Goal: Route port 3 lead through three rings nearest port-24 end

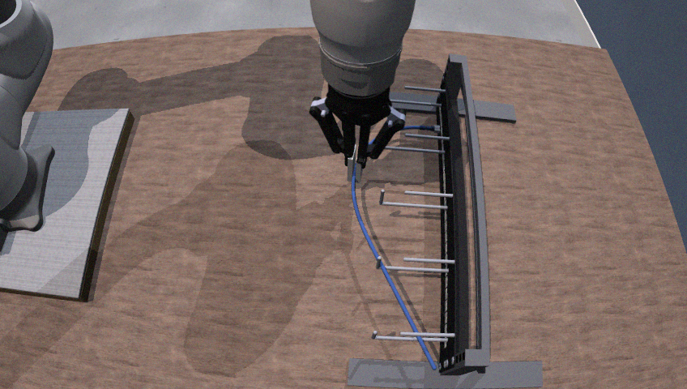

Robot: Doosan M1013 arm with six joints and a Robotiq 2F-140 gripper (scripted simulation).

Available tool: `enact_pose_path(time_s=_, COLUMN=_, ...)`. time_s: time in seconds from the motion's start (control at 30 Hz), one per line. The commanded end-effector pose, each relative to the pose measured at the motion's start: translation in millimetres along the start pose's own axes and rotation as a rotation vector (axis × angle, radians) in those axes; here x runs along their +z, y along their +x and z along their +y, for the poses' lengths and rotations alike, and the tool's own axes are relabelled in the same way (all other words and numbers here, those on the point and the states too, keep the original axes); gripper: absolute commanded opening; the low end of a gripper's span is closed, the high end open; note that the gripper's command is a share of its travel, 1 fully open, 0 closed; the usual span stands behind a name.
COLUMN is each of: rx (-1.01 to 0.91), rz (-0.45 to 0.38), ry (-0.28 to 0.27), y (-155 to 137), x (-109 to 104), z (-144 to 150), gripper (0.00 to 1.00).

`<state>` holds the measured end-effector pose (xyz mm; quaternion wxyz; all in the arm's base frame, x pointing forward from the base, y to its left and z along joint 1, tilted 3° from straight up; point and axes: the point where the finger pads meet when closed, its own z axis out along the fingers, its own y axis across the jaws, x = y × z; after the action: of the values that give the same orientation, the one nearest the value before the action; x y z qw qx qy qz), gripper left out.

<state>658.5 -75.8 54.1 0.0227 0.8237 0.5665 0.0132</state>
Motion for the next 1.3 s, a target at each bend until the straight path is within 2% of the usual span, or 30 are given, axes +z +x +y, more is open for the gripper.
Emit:
enact_pose_path(time_s=0.0, rx=0.0, rz=0.0, ry=0.0, y=0.0, x=-0.1, z=-0.1, gripper=0.0)
enact_pose_path(time_s=0.87, rx=0.0, rz=0.0, ry=0.0, y=0.0, x=-1.1, z=-0.1, gripper=0.0)
enact_pose_path(time_s=1.27, rx=0.0, rz=0.0, ry=0.0, y=0.0, x=-14.9, z=-0.1, gripper=0.0)
